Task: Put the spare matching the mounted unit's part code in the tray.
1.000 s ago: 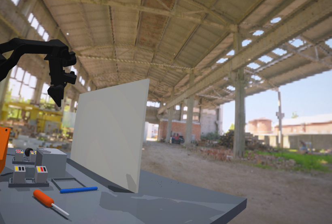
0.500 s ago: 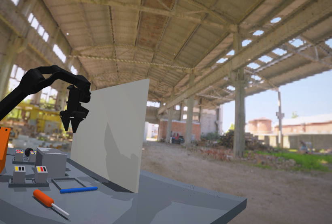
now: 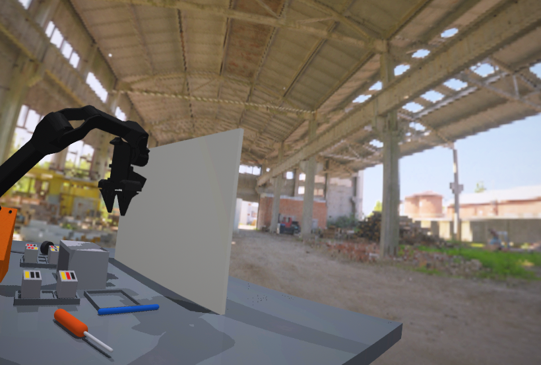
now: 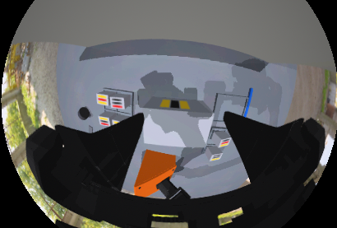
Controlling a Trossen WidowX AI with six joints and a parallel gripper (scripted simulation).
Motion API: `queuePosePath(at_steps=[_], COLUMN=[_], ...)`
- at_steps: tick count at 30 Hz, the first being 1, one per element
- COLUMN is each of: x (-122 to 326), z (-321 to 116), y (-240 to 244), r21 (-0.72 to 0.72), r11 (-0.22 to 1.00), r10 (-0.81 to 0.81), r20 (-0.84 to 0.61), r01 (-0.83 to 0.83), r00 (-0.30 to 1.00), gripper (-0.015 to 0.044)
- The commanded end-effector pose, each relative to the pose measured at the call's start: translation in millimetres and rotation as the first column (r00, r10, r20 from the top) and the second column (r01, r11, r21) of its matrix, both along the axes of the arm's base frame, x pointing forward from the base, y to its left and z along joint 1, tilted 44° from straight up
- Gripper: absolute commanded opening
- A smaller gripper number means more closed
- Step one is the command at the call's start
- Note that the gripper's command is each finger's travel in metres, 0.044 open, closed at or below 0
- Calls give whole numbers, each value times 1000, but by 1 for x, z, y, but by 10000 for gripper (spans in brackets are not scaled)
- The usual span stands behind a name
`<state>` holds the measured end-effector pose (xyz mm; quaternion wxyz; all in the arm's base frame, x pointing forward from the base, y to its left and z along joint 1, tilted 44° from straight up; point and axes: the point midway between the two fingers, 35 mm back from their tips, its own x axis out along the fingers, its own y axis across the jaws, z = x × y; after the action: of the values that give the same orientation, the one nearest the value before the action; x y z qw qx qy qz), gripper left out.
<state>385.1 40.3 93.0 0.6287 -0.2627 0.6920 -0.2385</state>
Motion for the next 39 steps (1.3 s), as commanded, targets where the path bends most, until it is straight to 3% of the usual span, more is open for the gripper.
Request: queuePosePath(at_steps=[1,7,11,15,22,28,39], x=[-3,-45,-87,-123,-124,-129,-130], z=[-8,-82,-129,-160,-160,-182,-188], y=[8,68,98,112,112,86,79], r21=[6,180,367,518,521,520,520], r11=[998,880,707,559,556,556,556], r10=[58,474,684,766,767,767,767], r20=[-52,-412,-572,-621,-621,-622,-622], r01=[-57,-441,-604,-647,-648,-648,-648], r00=[997,778,453,166,158,159,159], gripper=[440,440,440,440,440,300,300])
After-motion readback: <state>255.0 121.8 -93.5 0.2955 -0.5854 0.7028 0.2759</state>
